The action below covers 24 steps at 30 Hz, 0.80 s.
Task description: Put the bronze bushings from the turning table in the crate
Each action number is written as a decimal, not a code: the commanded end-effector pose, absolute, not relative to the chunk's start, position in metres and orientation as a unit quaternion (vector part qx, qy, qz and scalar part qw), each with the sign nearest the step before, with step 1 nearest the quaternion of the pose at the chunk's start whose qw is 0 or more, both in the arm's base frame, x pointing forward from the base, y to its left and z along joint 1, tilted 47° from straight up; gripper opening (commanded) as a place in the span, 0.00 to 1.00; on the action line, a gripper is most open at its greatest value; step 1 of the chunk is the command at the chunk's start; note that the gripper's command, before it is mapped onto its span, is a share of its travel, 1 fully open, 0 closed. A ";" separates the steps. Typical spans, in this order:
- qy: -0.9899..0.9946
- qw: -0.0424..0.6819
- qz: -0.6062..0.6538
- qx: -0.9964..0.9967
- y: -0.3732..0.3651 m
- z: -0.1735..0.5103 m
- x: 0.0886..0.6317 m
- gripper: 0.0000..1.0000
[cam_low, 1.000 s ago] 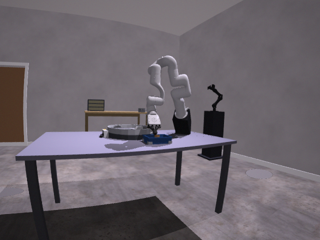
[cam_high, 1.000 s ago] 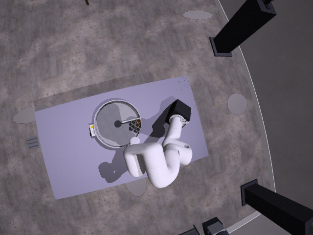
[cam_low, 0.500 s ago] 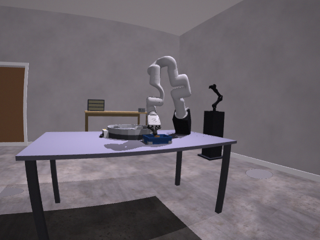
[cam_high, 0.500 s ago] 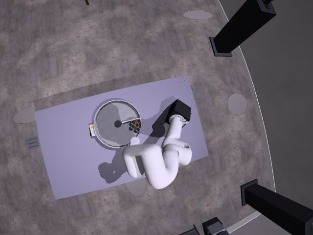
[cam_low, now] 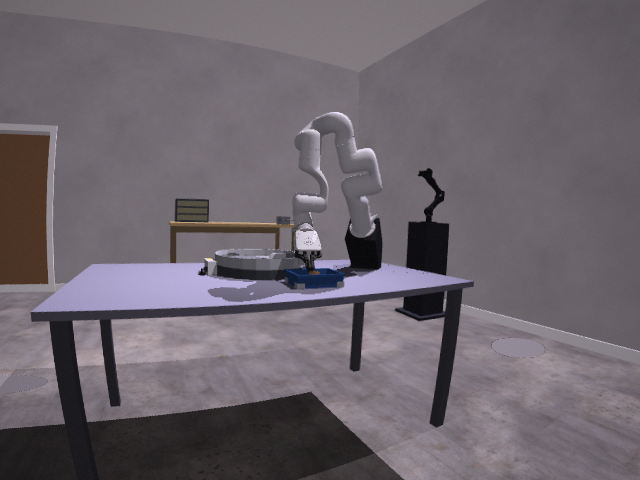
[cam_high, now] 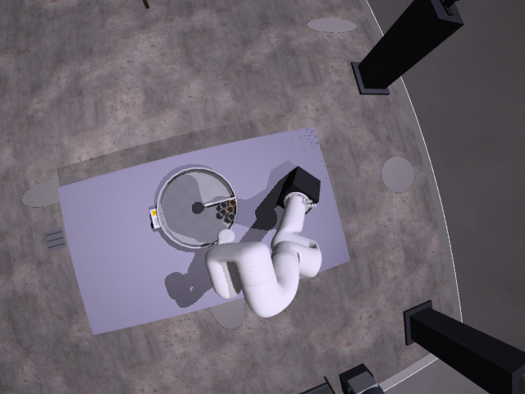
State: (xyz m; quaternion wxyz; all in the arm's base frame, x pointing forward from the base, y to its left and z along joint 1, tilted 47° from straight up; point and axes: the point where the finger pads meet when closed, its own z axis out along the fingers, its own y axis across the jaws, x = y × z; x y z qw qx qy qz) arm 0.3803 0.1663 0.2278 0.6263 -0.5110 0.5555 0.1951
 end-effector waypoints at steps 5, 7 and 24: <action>0.555 0.627 0.195 -0.511 0.167 0.226 0.382 0.00; 0.555 0.627 0.195 -0.511 0.167 0.226 0.383 0.00; 0.555 0.627 0.195 -0.511 0.168 0.225 0.383 0.00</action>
